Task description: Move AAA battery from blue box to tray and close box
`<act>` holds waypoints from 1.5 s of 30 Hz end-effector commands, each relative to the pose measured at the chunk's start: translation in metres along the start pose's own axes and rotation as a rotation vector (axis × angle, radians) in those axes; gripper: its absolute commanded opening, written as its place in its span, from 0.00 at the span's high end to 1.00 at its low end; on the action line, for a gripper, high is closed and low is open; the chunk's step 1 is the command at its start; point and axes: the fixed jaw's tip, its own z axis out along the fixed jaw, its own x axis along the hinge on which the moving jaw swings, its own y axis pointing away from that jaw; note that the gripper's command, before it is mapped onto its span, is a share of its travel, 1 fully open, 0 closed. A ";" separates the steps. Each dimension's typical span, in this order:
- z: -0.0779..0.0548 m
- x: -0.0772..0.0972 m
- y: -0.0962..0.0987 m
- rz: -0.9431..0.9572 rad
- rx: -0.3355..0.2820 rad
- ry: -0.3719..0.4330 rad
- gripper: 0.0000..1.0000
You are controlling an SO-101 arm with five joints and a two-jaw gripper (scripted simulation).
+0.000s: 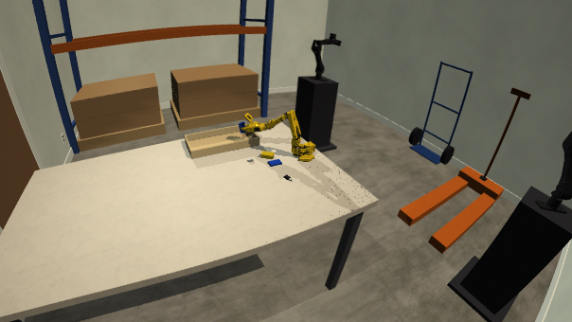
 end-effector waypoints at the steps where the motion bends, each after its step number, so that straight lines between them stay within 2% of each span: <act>1: -0.001 -0.036 0.000 0.014 0.000 -0.095 0.81; 25: -0.006 -0.074 0.002 0.025 -0.005 -0.095 0.81; 45: -0.014 -0.097 0.003 0.032 -0.009 -0.095 0.81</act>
